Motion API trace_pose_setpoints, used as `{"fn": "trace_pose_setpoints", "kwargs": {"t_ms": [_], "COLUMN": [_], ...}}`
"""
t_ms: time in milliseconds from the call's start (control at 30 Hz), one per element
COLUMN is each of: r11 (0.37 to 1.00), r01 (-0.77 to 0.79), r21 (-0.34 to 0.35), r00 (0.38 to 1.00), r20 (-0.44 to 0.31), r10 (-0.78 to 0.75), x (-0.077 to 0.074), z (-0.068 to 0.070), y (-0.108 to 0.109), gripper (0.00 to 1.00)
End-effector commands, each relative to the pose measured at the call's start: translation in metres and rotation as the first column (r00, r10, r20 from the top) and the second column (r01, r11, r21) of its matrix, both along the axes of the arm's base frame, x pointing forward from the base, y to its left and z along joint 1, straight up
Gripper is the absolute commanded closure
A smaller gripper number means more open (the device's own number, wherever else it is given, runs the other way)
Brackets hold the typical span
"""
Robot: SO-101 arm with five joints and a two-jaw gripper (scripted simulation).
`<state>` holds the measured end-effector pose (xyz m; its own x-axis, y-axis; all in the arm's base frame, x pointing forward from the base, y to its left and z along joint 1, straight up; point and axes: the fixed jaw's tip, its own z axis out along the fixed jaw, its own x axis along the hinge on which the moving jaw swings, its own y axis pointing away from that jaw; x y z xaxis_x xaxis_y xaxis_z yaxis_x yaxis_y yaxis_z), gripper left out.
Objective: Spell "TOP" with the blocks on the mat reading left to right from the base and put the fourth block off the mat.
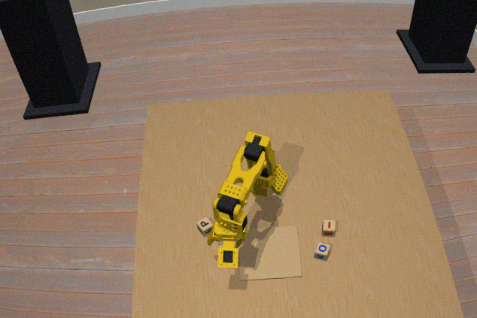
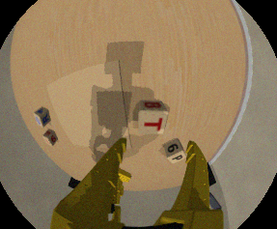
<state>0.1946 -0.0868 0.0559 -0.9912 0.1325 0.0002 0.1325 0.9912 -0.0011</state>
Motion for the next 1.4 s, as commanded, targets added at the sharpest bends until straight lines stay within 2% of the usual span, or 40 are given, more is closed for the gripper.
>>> {"fn": "trace_pose_setpoints", "kwargs": {"t_ms": [0, 833, 1200, 1367], "r11": [0.999, 0.999, 0.999, 0.999], "r01": [-0.009, -0.03, -0.03, -0.03], "r21": [-0.043, -0.042, -0.042, -0.042], "r00": [0.996, 0.996, 0.996, 0.996], "r20": [0.089, 0.084, 0.084, 0.084], "r10": [0.013, 0.034, 0.034, 0.034], "x": [0.01, 0.011, 0.012, 0.013], "z": [0.016, 0.016, 0.008, 0.0], "y": [-0.003, -0.001, -0.002, -0.002], "gripper": [0.65, 0.65, 0.65, 0.65]}}
